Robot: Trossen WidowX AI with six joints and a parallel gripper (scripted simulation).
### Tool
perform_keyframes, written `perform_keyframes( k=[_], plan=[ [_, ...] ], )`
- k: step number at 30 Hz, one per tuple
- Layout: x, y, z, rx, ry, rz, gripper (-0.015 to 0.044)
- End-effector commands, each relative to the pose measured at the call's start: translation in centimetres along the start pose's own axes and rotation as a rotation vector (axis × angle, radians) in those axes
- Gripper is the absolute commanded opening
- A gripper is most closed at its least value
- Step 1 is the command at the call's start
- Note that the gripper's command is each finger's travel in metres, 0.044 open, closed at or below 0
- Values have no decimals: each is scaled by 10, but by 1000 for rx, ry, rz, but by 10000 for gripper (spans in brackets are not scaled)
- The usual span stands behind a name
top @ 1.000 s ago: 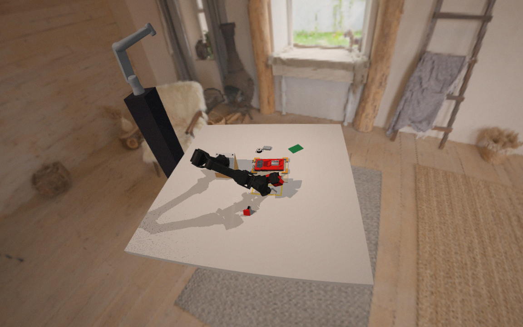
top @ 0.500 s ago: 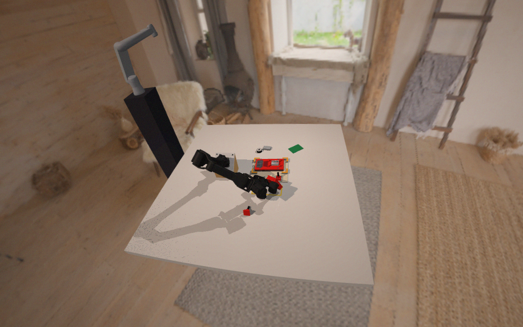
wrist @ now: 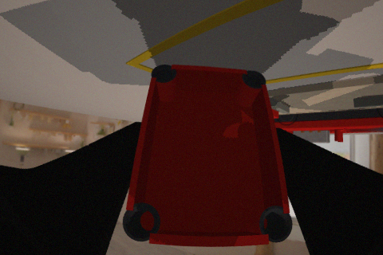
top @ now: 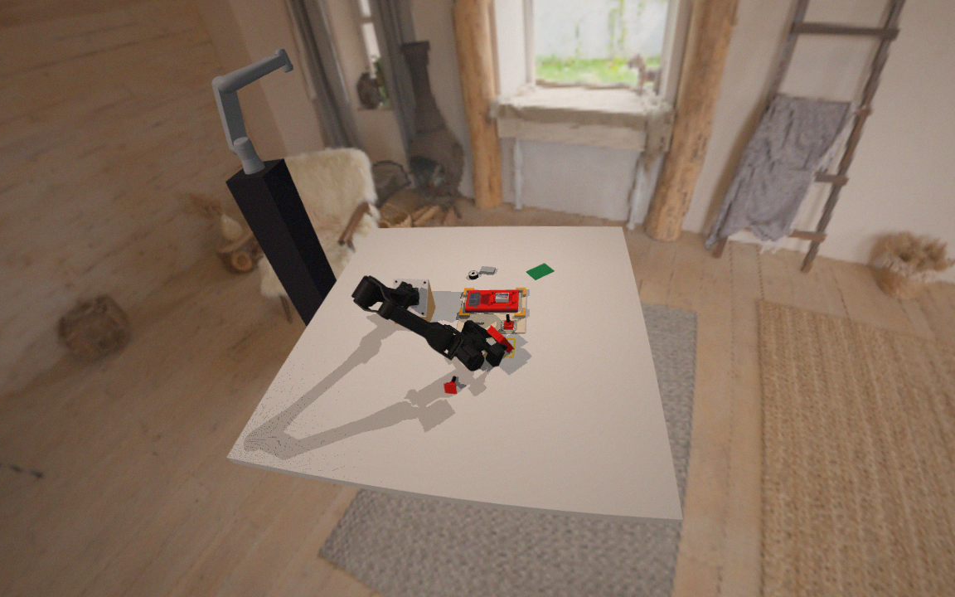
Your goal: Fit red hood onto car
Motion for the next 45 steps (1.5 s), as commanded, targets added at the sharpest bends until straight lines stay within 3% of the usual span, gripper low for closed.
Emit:
perform_keyframes(
  k=[1, 8, 25, 30, 37, 38, 45],
  plan=[
    [0, -13, -1, -38, -1, -24, 0],
    [0, -1, 0, 2, 0, -3, 0],
    [0, -1, 0, 4, 1, -4, 440],
    [4, 8, 23, -4, 0, -8, 440],
    [-4, 38, 120, -36, -2, -23, 440],
    [1, 30, 88, -22, 7, -16, 440],
    [1, 30, 88, -22, 7, -16, 440]
  ],
)
Point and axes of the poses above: the point midway between the two fingers, 35 mm back from their tips, its own z axis back along the fingers, its own x axis across the jaws, y = z × x, the point moved 2 cm from there along z, back along the fingers, and after that the axes turned 11 degrees about -z, right-handed, at the moved point
